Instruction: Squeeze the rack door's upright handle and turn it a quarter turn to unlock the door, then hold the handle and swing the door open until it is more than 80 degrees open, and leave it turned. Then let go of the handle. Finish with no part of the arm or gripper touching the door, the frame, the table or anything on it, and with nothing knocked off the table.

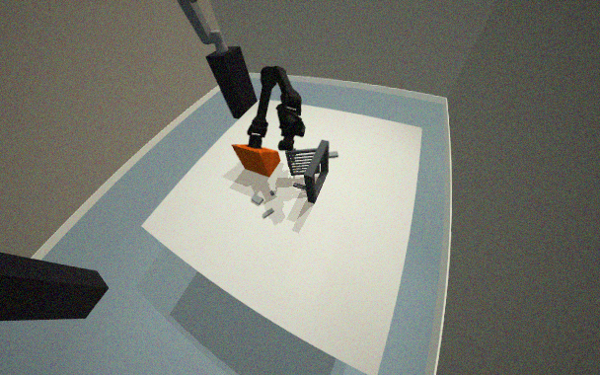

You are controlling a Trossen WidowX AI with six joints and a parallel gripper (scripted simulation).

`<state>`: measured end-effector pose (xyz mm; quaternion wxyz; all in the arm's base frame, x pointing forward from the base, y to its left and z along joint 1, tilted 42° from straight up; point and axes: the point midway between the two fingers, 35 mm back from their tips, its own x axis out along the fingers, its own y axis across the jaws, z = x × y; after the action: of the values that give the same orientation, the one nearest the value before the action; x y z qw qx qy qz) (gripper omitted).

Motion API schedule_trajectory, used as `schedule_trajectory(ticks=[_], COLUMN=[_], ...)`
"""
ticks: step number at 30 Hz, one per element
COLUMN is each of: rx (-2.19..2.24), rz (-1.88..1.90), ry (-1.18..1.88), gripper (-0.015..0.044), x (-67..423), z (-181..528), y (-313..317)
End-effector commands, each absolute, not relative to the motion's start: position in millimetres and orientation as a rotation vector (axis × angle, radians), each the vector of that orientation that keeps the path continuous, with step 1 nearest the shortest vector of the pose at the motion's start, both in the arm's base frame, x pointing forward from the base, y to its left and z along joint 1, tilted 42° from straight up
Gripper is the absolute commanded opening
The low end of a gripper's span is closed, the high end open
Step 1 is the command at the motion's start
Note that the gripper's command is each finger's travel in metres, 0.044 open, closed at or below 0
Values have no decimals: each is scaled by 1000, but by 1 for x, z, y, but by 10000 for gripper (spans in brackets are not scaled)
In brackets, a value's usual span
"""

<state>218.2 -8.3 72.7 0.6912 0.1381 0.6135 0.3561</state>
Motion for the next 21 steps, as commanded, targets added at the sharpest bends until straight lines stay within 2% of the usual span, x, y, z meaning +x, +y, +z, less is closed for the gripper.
schedule_trajectory(ticks=[1,21], rx=[373,584], rz=[744,557], ry=[1399,1503], gripper=[16,16], x=[218,221], z=[79,105], y=[-1,28])
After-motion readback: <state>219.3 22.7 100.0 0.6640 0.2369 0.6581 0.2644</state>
